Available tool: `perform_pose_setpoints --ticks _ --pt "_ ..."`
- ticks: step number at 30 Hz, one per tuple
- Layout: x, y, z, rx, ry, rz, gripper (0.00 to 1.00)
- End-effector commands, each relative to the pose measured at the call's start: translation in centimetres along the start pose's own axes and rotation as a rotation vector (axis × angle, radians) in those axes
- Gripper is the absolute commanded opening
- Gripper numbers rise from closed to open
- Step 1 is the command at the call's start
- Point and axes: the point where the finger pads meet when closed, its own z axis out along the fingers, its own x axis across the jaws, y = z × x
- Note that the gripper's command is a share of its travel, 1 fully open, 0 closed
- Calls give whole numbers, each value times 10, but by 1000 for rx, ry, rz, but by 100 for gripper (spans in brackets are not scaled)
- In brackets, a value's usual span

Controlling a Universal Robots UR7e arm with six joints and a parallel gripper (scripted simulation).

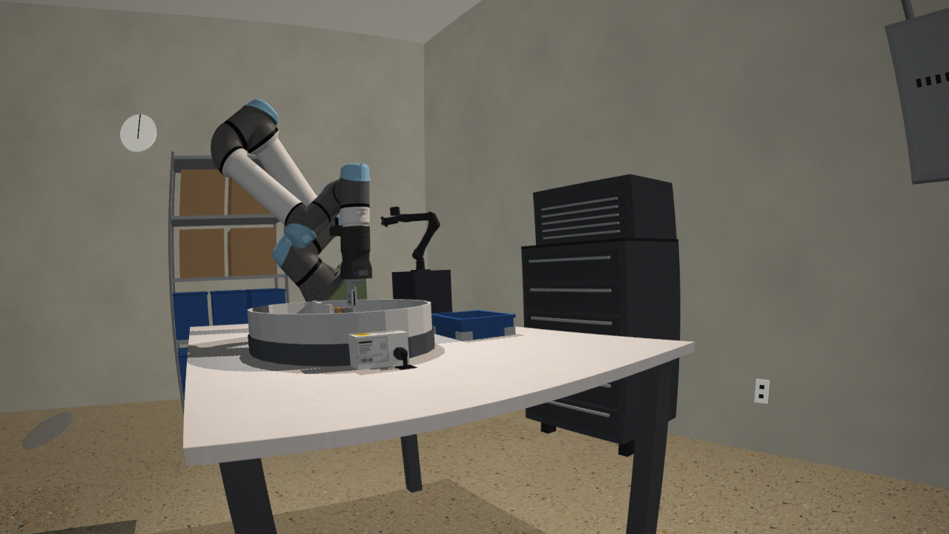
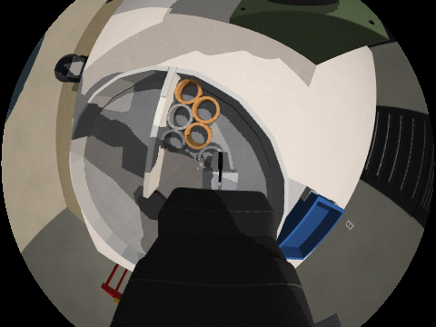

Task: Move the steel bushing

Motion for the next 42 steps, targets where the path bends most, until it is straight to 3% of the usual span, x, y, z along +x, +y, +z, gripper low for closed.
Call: perform_pose_setpoints --ticks 1,42 --pt "0 0 0 -1 0 0 0" --pt "3 0 -8 -2 0 0 0"
